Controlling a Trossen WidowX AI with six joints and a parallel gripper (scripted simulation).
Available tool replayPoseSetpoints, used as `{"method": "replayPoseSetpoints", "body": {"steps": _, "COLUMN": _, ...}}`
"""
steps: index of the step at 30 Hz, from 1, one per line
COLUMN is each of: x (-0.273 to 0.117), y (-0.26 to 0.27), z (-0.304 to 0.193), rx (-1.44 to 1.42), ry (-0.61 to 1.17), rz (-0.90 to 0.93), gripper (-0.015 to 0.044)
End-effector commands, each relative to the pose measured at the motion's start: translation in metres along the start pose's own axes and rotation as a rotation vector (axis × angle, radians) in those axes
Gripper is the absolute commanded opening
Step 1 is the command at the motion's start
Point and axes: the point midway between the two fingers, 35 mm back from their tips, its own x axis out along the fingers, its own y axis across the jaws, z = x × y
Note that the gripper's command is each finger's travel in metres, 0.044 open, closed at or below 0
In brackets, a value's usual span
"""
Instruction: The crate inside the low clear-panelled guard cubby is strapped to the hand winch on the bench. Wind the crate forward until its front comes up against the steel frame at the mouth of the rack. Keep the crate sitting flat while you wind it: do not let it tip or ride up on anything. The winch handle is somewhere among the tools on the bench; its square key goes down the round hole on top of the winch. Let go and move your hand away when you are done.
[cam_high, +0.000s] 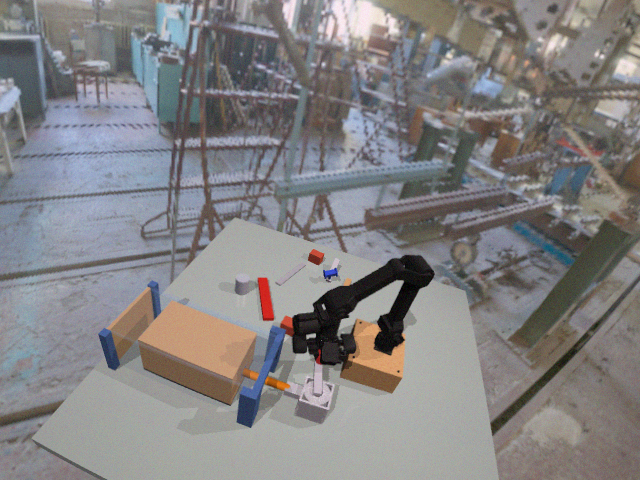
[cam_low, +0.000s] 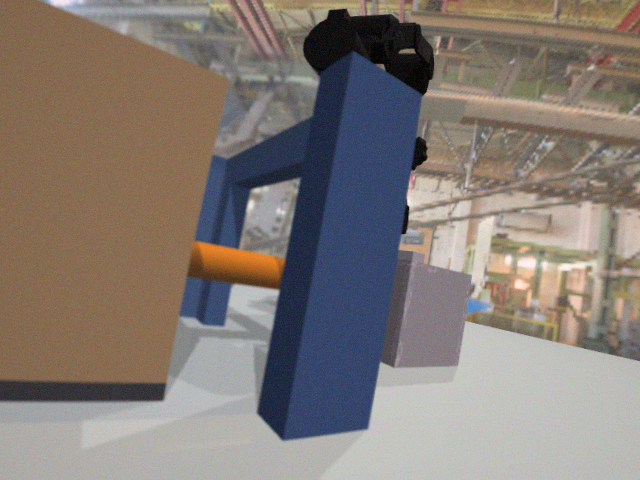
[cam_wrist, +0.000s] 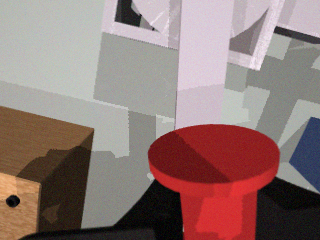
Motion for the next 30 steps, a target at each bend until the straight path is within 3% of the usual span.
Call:
{"method": "replayPoseSetpoints", "body": {"steps": 1, "x": -0.003, "y": -0.025, "z": 0.000, "rx": 0.002, "ry": 0.007, "rz": -0.059, "gripper": 0.0000}}
{"method": "replayPoseSetpoints", "body": {"steps": 30, "x": -0.006, "y": -0.068, "z": 0.017, "rx": 0.001, "ry": 0.005, "rz": -0.062, "gripper": 0.0000}}
